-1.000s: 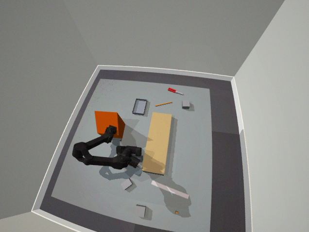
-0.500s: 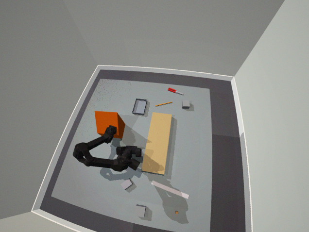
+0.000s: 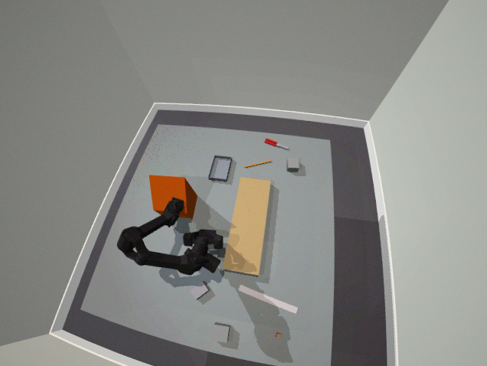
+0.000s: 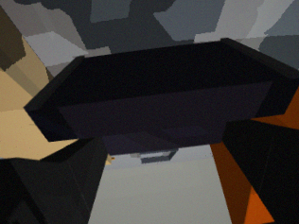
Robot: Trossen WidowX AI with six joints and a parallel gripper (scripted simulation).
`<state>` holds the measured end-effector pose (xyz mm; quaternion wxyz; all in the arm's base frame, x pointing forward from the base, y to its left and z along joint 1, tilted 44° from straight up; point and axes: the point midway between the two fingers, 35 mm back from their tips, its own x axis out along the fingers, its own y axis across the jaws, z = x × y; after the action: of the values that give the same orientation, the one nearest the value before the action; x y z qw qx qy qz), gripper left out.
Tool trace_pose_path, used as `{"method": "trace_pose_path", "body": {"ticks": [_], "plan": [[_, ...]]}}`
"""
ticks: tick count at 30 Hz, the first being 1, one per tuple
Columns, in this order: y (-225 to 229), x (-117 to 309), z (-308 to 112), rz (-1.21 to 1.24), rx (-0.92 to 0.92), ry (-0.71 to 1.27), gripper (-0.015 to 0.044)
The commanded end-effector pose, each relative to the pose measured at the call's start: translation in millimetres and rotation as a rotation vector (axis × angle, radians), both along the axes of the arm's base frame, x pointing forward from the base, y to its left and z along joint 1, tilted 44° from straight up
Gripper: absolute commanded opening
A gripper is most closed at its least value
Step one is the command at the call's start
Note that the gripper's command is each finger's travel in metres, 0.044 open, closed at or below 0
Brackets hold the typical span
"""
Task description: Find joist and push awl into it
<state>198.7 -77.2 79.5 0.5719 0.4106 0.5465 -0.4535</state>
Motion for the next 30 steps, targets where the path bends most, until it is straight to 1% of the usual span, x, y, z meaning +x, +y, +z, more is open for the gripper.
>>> {"method": "trace_pose_path", "body": {"ticks": [1, 30], "plan": [[0.4, 1.1, 0.9, 0.006, 0.032, 0.004, 0.0], [-4.9, 2.5, 1.1, 0.003, 0.225, 0.051, 0.0]]}}
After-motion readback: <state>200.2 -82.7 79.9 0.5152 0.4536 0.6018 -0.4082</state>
